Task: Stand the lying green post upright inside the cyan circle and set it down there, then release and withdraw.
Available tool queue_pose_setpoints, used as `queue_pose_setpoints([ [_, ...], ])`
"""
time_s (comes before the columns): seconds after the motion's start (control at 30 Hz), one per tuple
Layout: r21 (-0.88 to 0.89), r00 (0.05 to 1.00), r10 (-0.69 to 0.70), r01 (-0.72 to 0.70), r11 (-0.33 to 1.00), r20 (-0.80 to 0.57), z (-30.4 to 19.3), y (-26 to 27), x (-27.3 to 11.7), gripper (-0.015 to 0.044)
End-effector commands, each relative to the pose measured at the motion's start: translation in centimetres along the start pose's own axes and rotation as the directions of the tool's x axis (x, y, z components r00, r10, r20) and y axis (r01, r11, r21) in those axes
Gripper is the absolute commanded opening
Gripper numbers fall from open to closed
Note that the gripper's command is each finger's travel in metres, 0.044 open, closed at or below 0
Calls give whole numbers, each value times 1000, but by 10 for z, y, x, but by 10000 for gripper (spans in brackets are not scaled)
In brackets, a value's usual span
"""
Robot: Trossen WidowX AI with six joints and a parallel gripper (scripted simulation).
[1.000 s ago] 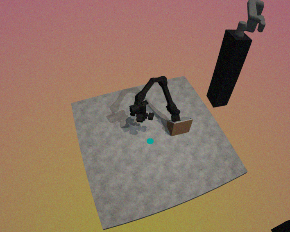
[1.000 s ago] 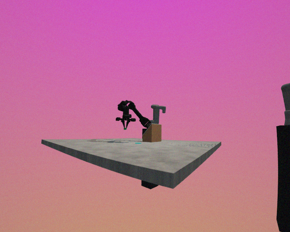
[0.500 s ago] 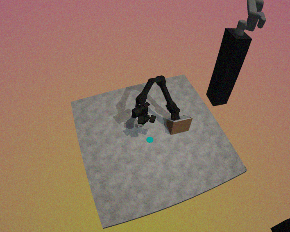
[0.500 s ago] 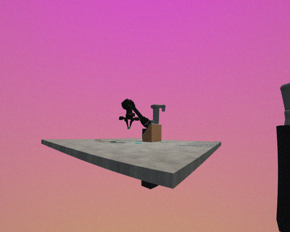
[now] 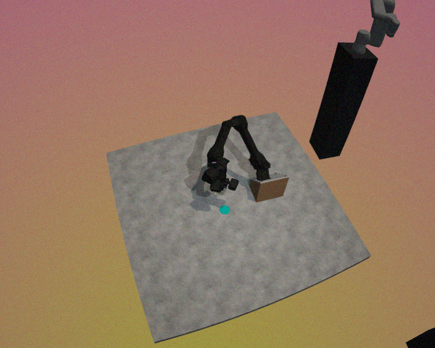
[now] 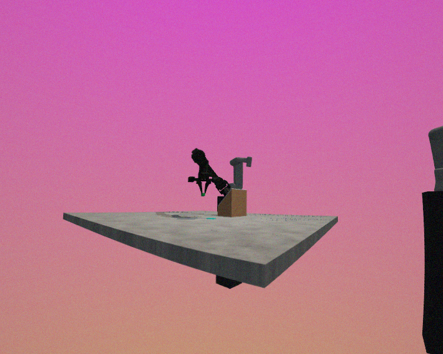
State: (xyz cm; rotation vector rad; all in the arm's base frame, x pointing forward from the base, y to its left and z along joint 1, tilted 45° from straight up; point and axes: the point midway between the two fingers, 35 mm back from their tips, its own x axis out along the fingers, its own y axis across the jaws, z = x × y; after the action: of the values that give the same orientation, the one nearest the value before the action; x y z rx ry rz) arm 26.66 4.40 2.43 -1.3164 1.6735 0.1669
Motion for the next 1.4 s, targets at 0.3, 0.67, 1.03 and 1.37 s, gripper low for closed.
queue_pose_setpoints([
  [0.3, 47, 1000, -2, 3, 999, -20, 19, 37, -1, 23],
  [0.67, 64, 1000, 18, -17, 998, -13, 22, 48, 2, 23],
  [1.03, 70, 996, 85, -87, 994, 27, 21, 51, 10, 23],
  [1.37, 73, 988, 141, -146, 987, 68, 20, 55, 16, 23],
])
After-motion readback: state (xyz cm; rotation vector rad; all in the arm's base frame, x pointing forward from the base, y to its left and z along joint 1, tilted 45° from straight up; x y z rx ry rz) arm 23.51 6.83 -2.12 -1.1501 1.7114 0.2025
